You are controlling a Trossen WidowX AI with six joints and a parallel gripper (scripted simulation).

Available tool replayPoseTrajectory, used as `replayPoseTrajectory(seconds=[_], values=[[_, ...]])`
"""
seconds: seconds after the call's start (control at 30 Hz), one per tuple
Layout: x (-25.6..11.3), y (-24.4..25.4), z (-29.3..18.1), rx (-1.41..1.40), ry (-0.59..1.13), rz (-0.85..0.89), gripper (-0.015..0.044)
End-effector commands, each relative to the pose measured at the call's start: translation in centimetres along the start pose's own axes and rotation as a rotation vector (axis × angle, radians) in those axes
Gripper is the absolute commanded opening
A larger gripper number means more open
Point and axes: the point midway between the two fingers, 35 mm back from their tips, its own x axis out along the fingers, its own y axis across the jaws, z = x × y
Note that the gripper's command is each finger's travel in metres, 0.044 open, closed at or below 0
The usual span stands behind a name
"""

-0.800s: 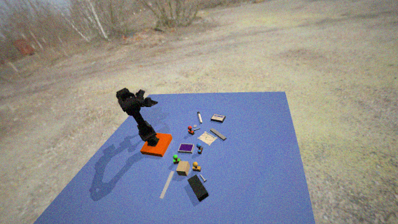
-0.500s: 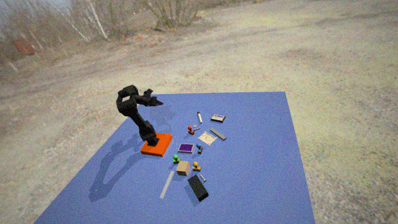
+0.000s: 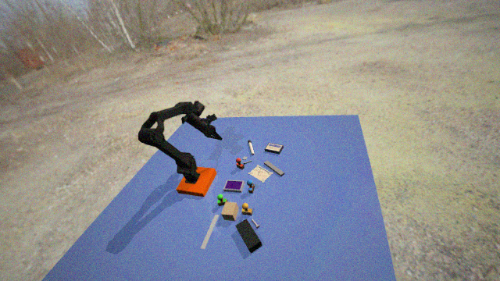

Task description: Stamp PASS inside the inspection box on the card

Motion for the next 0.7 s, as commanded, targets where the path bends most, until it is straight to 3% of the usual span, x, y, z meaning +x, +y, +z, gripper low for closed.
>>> replayPoseTrajectory(seconds=[0.0,0.67], values=[[1.9,-2.3,-0.1,0.035,0.114,-0.027,0.0210],[8.6,-16.5,-6.7,0.397,0.596,0.032,0.0210]])
